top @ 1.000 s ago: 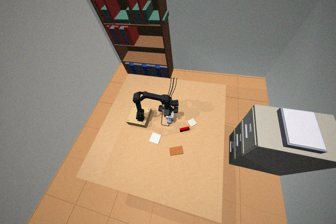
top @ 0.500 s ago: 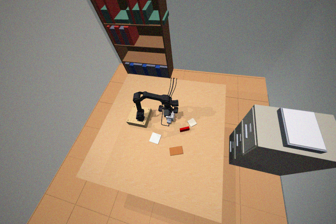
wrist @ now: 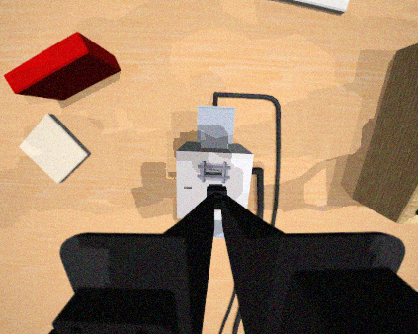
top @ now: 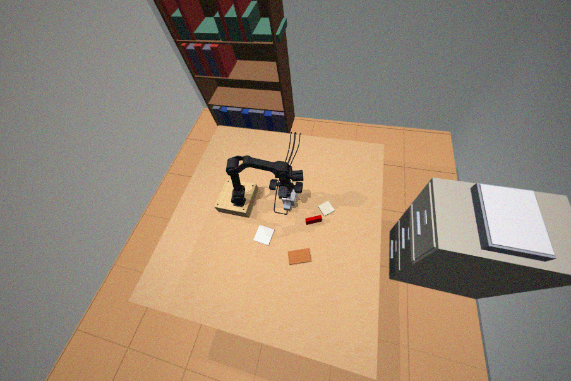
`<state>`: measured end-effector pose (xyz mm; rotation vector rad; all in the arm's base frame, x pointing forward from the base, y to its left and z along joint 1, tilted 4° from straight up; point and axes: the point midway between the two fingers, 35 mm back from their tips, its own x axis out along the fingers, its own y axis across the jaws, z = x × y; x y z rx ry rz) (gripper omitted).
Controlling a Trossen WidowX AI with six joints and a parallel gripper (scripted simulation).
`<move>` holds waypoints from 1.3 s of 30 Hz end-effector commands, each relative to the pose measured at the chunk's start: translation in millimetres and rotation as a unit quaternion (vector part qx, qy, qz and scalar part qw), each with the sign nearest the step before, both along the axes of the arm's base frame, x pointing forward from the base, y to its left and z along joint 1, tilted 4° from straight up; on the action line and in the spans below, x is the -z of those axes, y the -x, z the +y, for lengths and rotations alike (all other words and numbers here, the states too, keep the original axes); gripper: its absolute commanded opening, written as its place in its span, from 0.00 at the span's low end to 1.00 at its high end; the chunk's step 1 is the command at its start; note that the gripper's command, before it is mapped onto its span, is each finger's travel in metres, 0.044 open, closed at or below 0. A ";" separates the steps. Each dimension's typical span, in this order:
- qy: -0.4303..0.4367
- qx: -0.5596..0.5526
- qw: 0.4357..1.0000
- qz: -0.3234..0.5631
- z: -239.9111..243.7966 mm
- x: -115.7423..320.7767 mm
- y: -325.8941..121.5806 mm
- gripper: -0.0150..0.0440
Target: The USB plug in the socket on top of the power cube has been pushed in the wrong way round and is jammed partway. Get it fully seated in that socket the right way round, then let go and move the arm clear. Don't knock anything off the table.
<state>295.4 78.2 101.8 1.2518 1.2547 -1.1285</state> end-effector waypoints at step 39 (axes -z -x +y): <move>0.011 0.016 1.000 0.000 -2.9 5.5 -1.0 0.25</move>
